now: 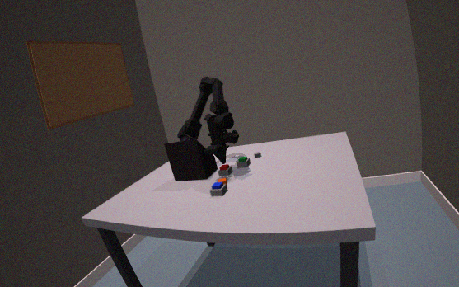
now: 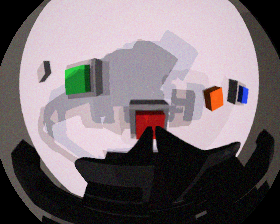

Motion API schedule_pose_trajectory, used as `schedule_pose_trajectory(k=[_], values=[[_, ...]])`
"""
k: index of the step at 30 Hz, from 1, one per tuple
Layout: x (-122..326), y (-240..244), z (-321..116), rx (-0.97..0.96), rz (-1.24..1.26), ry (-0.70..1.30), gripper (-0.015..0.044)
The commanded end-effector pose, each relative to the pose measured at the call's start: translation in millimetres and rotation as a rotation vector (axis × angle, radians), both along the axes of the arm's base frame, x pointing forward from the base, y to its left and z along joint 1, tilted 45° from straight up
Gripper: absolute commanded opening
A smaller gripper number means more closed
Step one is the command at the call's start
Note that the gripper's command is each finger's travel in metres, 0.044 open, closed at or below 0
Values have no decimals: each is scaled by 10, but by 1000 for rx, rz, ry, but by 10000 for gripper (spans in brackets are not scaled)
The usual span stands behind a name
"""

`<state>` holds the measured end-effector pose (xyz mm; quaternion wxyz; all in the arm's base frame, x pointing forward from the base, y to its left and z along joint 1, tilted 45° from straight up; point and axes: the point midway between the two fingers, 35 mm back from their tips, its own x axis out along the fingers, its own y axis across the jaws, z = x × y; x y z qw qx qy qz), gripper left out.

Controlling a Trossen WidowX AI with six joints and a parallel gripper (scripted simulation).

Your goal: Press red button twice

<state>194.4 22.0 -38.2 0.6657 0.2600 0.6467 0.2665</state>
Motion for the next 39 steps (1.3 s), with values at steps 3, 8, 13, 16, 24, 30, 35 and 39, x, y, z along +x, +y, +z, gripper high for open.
schedule_pose_trajectory(k=[3, 8, 13, 16, 24, 30, 35, 39], values=[[-32, 88, -80, 11, -3, 14, 20], [-36, 137, -124, 12, -3, 14, 20], [-36, 138, -126, 12, -3, 14, 20], [-36, 138, -126, 12, -3, 14, 20], [-36, 138, -126, 12, -3, 14, 20], [-36, 138, -126, 12, -3, 14, 20], [-37, -82, 93, 10, -3, 14, 20], [-39, -94, 107, 10, -3, 14, 20]])
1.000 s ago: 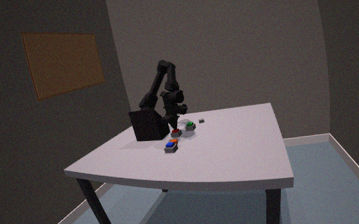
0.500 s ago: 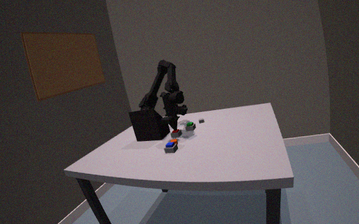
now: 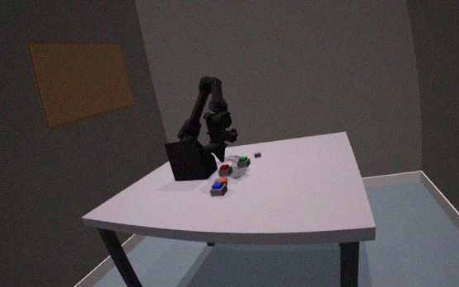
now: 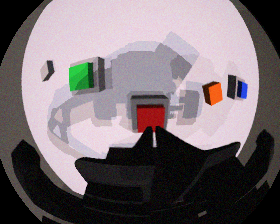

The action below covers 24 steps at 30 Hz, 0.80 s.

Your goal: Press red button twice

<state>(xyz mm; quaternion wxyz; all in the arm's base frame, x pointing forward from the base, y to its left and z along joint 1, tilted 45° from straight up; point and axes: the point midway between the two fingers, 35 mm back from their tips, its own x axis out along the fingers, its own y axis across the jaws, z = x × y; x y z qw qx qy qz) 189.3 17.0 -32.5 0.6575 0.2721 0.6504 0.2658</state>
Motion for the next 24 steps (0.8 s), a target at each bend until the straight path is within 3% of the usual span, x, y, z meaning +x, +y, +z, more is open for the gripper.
schedule_pose_trajectory(k=[1, 24], values=[[13, -44, 50, -7, 7, -8, 20], [16, 186, -181, -6, 7, -8, 20]])
